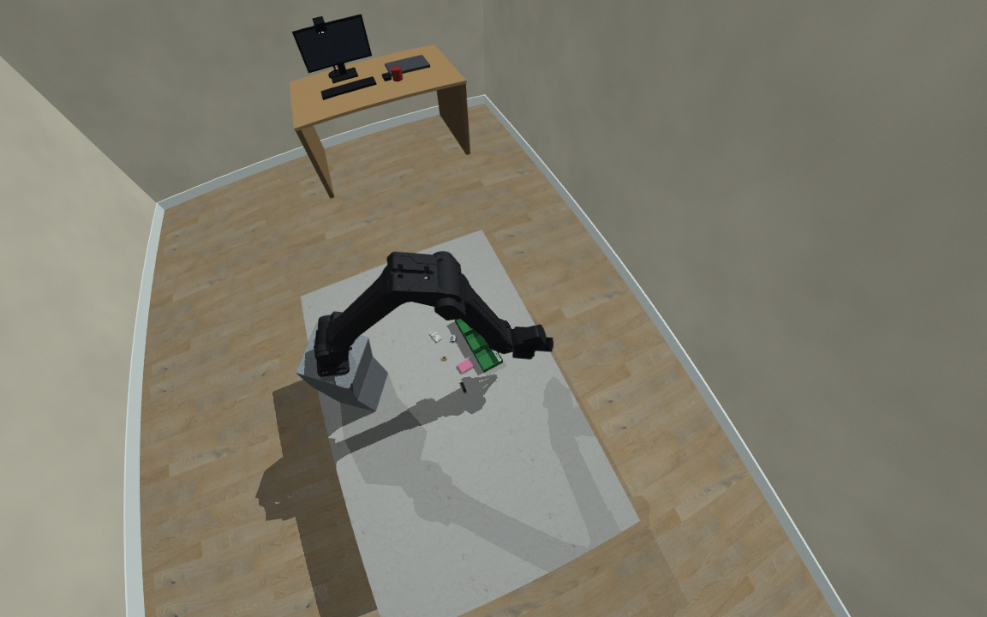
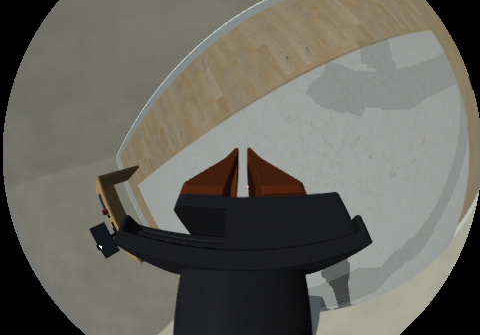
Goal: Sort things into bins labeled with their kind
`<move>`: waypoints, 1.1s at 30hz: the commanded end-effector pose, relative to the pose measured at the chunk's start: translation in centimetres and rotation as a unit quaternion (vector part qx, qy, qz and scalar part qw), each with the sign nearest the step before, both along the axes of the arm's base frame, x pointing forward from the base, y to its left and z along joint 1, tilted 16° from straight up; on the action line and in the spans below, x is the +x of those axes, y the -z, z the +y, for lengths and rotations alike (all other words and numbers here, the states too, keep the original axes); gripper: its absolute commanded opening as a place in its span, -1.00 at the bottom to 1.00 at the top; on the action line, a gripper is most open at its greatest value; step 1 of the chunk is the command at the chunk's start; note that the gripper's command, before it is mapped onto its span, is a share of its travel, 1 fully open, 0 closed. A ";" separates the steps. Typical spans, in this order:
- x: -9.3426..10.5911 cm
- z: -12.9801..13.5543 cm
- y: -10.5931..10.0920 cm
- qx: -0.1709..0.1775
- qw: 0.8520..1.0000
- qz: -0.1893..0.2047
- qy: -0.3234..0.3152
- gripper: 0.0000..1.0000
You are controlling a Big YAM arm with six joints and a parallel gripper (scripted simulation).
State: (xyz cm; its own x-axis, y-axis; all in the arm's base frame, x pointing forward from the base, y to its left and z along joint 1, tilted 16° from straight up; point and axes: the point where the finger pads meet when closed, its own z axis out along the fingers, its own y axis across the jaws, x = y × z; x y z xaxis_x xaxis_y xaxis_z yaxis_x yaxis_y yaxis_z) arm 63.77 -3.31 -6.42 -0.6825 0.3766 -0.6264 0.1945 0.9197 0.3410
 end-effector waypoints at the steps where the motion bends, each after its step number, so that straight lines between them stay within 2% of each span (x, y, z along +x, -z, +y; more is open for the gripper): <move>1: -0.9 1.8 -1.8 -0.017 0.999 -0.020 -0.019 -0.83; 2: -1.2 1.9 -1.7 -0.017 0.999 -0.020 -0.019 -0.83; 3: -2.4 2.4 -1.0 -0.030 0.999 0.013 -0.030 -0.83; 5: -3.8 3.2 -0.6 -0.057 0.996 0.047 -0.048 -0.83; 7: -5.3 4.0 -0.2 -0.056 0.996 0.048 -0.049 -0.83; 9: -5.8 4.6 -0.3 -0.057 0.997 0.034 -0.048 -0.83; 10: -7.1 4.9 0.3 -0.071 0.994 0.065 -0.060 -0.83; 12: -8.6 5.6 0.6 -0.099 0.987 0.099 -0.082 -0.83; 14: -8.6 5.6 0.6 -0.099 0.987 0.099 -0.082 -0.83; 17: -10.4 6.5 0.8 -0.100 0.988 0.086 -0.081 -0.83; 19: -10.9 6.6 0.9 -0.100 0.988 0.086 -0.081 -0.83; 20: -12.2 6.8 1.4 -0.114 0.982 0.116 -0.094 -0.83; 22: -13.9 7.3 1.7 -0.143 0.972 0.147 -0.118 -0.83; 25: -16.2 7.9 2.1 -0.145 0.971 0.149 -0.120 -0.83; 26: -16.2 8.1 1.9 -0.145 0.973 0.138 -0.118 -0.83; 27: -17.6 8.2 2.3 -0.160 0.964 0.165 -0.132 -0.83; 29: -19.3 8.4 2.5 -0.188 0.950 0.194 -0.157 -0.83; 31: -19.3 8.4 2.5 -0.188 0.950 0.194 -0.157 -0.83; 33: -21.0 8.7 2.7 -0.192 0.947 0.199 -0.161 -0.83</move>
